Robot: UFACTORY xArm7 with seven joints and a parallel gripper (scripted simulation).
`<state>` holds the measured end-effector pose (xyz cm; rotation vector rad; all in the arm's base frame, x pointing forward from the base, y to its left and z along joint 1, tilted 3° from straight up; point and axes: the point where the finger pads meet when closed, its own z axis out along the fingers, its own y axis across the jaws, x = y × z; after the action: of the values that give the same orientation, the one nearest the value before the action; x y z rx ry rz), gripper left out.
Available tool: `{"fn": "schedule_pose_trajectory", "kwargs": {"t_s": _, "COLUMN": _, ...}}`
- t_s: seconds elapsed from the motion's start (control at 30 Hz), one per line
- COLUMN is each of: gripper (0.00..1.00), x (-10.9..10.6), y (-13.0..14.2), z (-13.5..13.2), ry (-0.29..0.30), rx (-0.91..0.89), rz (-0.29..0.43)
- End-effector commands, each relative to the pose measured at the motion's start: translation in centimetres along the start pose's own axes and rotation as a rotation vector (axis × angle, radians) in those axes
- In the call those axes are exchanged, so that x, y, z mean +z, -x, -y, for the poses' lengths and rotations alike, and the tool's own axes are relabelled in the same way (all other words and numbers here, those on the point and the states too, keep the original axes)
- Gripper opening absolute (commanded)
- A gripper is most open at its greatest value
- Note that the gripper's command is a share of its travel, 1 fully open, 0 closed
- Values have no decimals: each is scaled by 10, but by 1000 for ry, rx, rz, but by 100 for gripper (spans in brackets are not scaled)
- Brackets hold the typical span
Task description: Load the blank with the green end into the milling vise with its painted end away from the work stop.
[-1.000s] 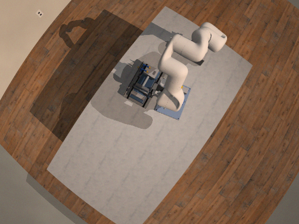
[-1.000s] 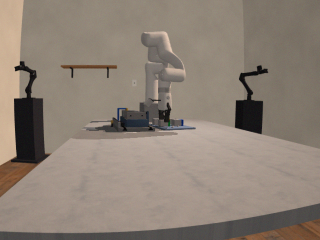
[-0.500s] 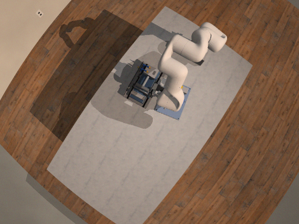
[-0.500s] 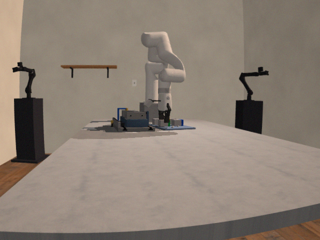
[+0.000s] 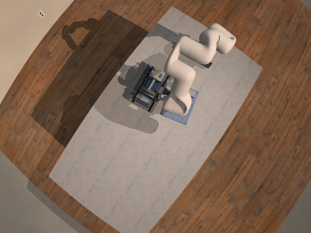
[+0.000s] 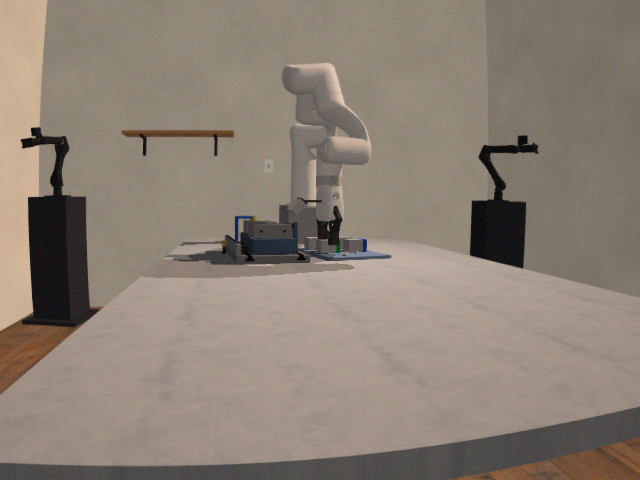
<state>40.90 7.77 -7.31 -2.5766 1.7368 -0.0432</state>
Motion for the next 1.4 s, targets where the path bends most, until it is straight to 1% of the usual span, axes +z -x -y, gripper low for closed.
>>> {"fn": "schedule_pose_trajectory", "kwargs": {"t_s": 0.0, "gripper": 75, "x": -1, "y": 0, "z": 1, "ry": -3, "rx": 0, "rz": -1}}
{"fn": "schedule_pose_trajectory", "kwargs": {"t_s": 0.47, "gripper": 75, "x": -2, "y": 0, "z": 1, "ry": -3, "rx": 0, "rz": -1}}
{"fn": "schedule_pose_trajectory", "kwargs": {"t_s": 0.5, "gripper": 0, "x": -2, "y": 0, "z": 1, "ry": -3, "rx": 0, "rz": -1}}
{"fn": "schedule_pose_trajectory", "kwargs": {"t_s": 1.37, "gripper": 0, "x": -2, "y": 0, "z": 1, "ry": -3, "rx": 0, "rz": -1}}
